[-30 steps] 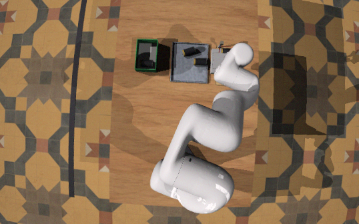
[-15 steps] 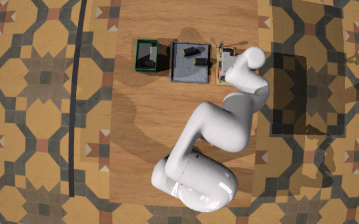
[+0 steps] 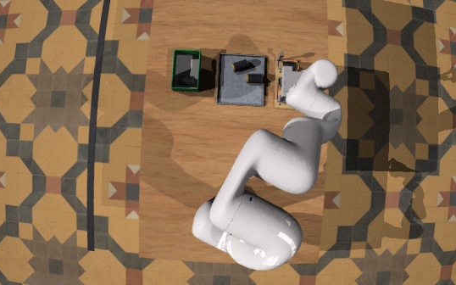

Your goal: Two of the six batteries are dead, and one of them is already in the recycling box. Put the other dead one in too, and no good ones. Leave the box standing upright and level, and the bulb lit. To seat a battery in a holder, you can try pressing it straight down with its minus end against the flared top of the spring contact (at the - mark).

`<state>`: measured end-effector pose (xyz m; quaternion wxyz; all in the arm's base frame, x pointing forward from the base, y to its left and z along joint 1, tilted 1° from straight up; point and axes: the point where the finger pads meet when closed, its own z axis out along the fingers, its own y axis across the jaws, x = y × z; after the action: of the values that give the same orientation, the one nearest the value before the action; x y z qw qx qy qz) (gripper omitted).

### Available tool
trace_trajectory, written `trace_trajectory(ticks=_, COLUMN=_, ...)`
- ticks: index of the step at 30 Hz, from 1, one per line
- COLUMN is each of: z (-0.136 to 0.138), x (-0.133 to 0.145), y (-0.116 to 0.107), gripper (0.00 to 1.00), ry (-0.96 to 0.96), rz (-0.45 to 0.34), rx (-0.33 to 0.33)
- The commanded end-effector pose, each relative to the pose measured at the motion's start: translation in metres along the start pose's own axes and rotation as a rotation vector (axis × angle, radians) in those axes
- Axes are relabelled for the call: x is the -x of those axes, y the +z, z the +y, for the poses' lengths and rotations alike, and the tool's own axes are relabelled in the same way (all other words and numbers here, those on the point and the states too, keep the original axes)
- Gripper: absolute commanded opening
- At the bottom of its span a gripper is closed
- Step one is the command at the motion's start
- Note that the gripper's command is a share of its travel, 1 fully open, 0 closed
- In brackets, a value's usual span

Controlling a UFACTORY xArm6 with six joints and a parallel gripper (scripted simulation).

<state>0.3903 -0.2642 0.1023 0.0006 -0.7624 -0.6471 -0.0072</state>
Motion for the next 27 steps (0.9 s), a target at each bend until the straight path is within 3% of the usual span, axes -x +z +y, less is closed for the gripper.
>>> trace_trajectory(ticks=1, z=0.001, x=0.001, y=-0.001, gripper=0.28, ry=0.0, rz=-0.002, rx=0.004)
trace_trajectory(ticks=8, z=0.002, x=0.001, y=0.067, gripper=0.28, ry=0.0, rz=-0.002, rx=0.004)
trace_trajectory(ticks=27, z=0.003, x=0.001, y=0.067, gripper=0.28, ry=0.0, rz=-0.002, rx=0.004)
